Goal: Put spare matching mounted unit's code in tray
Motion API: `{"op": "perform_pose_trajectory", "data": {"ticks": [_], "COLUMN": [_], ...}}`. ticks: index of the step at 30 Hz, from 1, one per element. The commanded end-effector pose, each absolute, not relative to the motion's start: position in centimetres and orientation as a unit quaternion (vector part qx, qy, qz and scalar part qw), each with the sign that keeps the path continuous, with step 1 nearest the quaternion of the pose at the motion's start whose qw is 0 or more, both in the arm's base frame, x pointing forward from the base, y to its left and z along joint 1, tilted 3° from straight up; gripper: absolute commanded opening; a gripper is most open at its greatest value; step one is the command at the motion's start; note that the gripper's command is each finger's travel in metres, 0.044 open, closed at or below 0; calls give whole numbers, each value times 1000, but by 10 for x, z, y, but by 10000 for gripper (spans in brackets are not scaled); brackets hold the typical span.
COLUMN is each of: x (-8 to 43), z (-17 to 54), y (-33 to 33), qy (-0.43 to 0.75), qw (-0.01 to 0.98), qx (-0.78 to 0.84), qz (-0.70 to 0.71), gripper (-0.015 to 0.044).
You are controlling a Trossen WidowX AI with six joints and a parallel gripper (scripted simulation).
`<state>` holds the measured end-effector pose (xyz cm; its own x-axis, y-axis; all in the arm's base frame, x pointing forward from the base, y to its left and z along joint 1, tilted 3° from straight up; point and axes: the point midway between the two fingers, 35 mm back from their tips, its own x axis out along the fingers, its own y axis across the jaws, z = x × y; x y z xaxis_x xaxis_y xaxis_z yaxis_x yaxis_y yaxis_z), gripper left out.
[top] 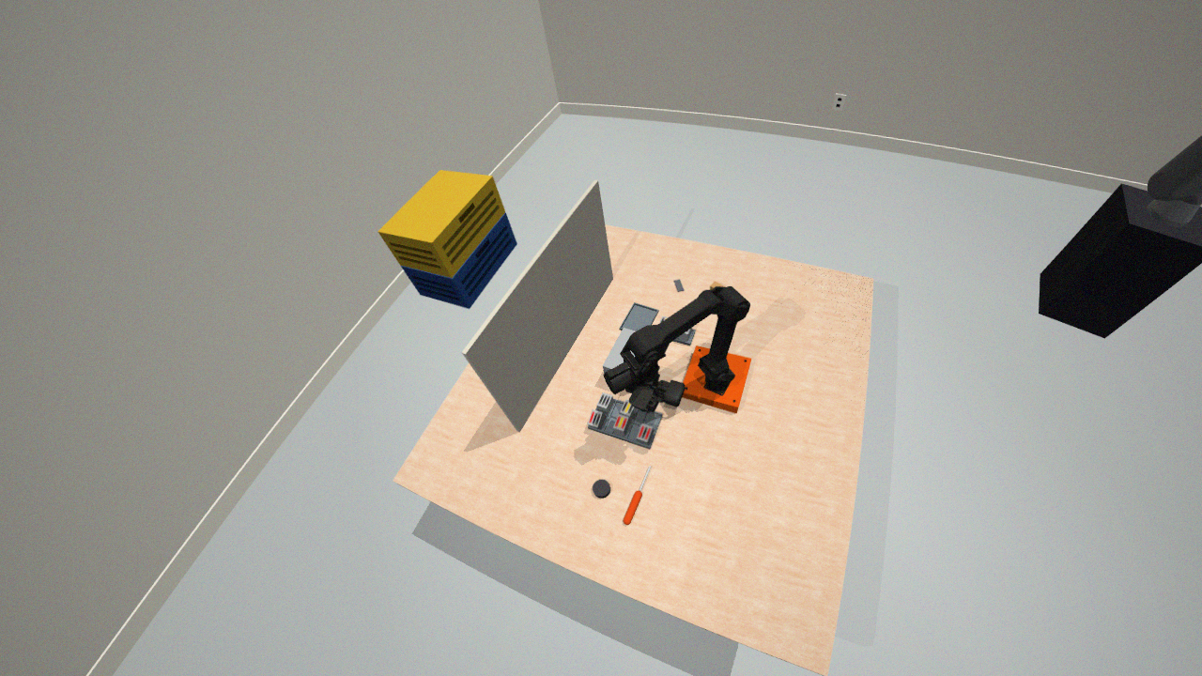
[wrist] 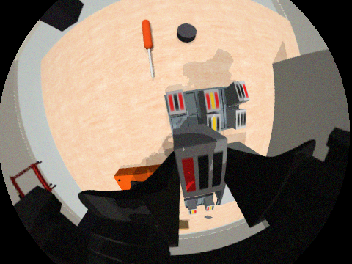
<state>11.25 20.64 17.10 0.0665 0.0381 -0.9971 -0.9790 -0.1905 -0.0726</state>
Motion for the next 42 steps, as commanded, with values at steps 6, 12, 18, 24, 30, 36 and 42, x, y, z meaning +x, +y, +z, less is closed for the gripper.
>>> {"op": "perform_pose_trajectory", "data": {"ticks": [6,12,18,24,30,36,42], "x": [119,144,170,196,221,245,267], "z": [181,183,187,190,192,194,196], "y": [205,200,192,181,166,148,127], "qy": [426,426,427,427,428,429,430], "qw": [475,478,480,481,482,482,483], "qx": [-554,-552,-551,-551,-552,-552,-553], "qz": [535,534,533,531,529,527,525], "gripper": [0,0,0,0,0,0,0]}}
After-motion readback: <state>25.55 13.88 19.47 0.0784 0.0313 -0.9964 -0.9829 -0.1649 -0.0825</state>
